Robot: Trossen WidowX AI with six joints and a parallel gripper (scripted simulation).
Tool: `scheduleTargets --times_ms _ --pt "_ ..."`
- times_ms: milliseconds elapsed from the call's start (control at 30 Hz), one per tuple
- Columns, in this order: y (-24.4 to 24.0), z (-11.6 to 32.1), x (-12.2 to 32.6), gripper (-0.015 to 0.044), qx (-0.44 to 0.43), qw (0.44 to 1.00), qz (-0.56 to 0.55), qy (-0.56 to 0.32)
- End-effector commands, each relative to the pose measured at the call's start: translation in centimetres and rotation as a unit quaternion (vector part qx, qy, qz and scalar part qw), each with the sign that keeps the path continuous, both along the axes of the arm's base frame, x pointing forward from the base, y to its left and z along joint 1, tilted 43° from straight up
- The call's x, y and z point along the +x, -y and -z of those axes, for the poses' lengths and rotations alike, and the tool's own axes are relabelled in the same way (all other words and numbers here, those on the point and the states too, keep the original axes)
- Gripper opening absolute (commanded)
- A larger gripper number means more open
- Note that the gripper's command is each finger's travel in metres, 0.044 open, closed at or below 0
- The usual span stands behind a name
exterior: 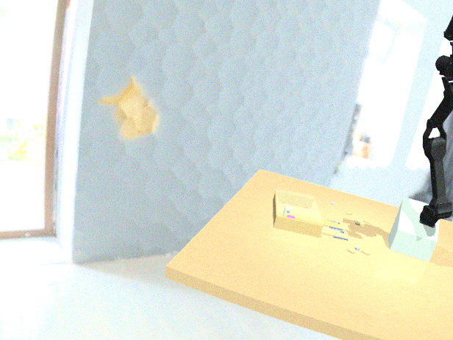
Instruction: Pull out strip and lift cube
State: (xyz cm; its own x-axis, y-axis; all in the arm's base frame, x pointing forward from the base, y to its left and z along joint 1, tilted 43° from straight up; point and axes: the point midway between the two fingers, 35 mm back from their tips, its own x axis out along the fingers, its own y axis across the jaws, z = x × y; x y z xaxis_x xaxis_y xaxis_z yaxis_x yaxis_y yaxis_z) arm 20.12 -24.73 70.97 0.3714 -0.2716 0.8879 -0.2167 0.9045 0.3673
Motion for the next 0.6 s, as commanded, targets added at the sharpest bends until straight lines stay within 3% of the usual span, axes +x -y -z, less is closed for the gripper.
scheduleTargets --times_ms 0,333,567 --pt "-2.7 -1.9 -5.6 0.0400 -0.024 0.998 0.013 0.056" --pt "-13.9 -3.7 -16.3 0.0400 -0.141 0.975 0.017 0.170" --pt "-24.4 -2.7 -20.9 0.0400 -0.238 0.946 0.015 0.221"
